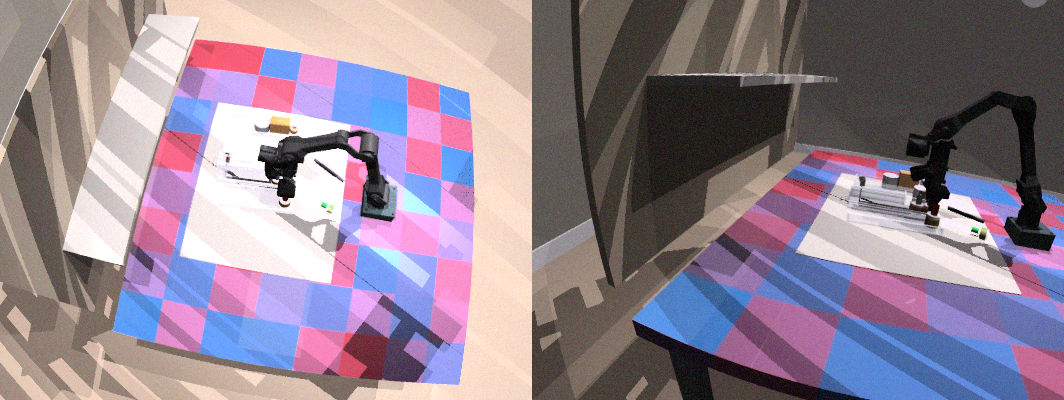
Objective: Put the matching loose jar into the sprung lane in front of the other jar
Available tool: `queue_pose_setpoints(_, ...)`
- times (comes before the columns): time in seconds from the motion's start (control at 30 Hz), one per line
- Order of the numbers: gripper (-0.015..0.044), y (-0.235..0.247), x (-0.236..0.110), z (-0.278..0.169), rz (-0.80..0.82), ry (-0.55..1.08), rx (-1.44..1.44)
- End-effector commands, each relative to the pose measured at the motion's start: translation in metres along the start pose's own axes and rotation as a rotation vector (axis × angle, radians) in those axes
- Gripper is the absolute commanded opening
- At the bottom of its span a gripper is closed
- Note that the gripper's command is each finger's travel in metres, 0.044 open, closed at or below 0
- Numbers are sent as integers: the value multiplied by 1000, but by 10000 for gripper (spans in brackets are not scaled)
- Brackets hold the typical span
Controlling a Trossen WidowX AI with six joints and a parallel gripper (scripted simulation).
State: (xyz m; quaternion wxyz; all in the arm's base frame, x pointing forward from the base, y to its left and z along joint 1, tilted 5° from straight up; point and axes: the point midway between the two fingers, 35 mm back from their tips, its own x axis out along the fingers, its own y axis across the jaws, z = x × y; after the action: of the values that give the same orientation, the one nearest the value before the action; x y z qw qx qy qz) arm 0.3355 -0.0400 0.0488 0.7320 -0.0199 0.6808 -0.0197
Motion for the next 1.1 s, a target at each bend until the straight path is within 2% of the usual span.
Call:
queue_pose_setpoints(0.0,0,0,0,4,1,-20,2)
queue_pose_setpoints(1.07,0,0,0,-1,1,-19,2)
